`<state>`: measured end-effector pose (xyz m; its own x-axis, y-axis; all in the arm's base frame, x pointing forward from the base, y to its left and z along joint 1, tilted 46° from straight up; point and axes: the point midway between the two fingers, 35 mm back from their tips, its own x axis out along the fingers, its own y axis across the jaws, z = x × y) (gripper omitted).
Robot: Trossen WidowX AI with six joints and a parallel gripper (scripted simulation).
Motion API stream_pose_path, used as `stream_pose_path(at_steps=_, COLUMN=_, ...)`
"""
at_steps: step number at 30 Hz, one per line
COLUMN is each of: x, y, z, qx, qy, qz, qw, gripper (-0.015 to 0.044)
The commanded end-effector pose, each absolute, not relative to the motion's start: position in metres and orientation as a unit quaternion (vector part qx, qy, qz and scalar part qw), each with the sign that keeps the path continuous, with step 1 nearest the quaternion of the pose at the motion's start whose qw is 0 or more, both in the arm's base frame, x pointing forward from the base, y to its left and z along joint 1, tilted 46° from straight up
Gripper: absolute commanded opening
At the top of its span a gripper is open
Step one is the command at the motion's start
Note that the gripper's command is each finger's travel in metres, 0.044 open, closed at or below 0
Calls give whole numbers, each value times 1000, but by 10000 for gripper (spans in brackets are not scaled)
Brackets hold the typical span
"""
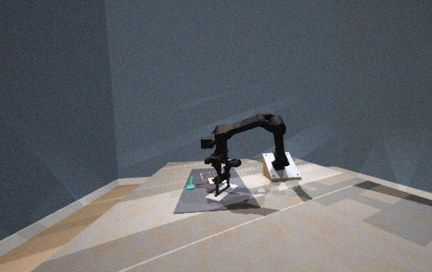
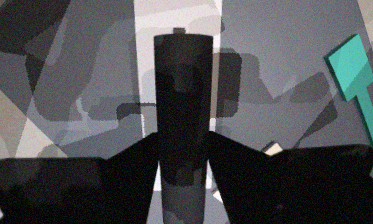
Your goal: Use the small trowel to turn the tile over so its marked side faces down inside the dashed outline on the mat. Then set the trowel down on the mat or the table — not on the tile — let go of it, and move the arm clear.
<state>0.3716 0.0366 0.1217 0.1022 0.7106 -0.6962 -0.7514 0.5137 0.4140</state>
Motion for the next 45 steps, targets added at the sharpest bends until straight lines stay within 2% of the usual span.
stream_pose_path(at_steps=1, x=372, y=38, z=121, qx=-75, qy=418, qz=524, qw=738, gripper=130)
stream_pose_path(at_steps=13, x=372, y=38, z=121, qx=-102, qy=398, qz=539, qw=735, gripper=130)
stream_pose_path(at_steps=18, x=372, y=38, z=121, qx=-102, qy=398, qz=539, qw=735, gripper=261)
stream_pose_path(at_steps=19, x=372, y=38, z=121, qx=-102, qy=398, qz=539, qw=735, gripper=270)
stream_pose_path(at_steps=37, x=372, y=38, z=121, qx=-102, qy=398, qz=539, qw=735, gripper=270)
stream_pose_path(at_steps=45, x=367, y=5, z=152, qx=-110, qy=394, qz=543, qw=734, gripper=270)
